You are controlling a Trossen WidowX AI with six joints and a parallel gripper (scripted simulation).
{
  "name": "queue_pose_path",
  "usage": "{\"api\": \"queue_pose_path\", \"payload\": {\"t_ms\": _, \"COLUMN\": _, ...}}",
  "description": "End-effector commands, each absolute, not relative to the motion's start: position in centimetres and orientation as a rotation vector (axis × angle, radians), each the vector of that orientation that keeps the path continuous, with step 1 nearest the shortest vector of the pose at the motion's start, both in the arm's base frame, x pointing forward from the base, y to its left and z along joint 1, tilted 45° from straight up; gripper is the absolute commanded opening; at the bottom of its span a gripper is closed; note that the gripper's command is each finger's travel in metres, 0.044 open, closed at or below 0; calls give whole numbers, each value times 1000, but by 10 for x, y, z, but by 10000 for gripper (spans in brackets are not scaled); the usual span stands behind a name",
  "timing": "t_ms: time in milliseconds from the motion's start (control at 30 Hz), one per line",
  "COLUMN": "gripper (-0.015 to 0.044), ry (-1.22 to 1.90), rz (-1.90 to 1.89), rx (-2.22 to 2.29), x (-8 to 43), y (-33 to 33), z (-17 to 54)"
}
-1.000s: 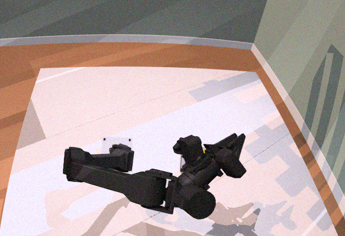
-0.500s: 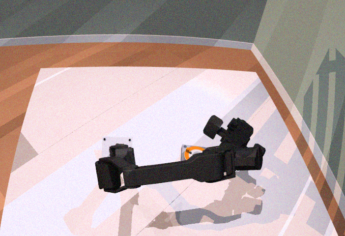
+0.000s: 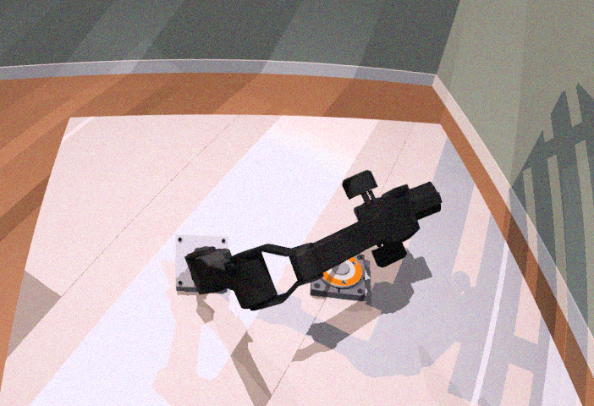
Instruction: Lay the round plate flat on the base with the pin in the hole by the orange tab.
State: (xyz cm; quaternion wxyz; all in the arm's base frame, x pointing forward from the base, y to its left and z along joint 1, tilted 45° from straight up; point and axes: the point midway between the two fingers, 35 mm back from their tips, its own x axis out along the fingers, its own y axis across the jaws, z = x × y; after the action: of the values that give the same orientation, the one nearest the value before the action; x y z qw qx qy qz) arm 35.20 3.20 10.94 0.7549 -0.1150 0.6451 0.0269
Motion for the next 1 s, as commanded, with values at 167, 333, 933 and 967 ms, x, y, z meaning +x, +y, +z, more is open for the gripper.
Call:
{"api": "queue_pose_path", "payload": {"t_ms": 167, "gripper": 0, "ry": 1580, "rz": -720, "rx": -444, "x": 298, "y": 25, "z": 16}}
{"api": "queue_pose_path", "payload": {"t_ms": 333, "gripper": 0, "ry": 1569, "rz": -749, "rx": -461, "x": 295, "y": 25, "z": 14}}
{"api": "queue_pose_path", "payload": {"t_ms": 933, "gripper": 0, "ry": 1568, "rz": -750, "rx": -462, "x": 289, "y": 0, "z": -12}}
{"api": "queue_pose_path", "payload": {"t_ms": 967, "gripper": 0, "ry": 1568, "rz": -750, "rx": -462, "x": 288, "y": -4, "z": -15}}
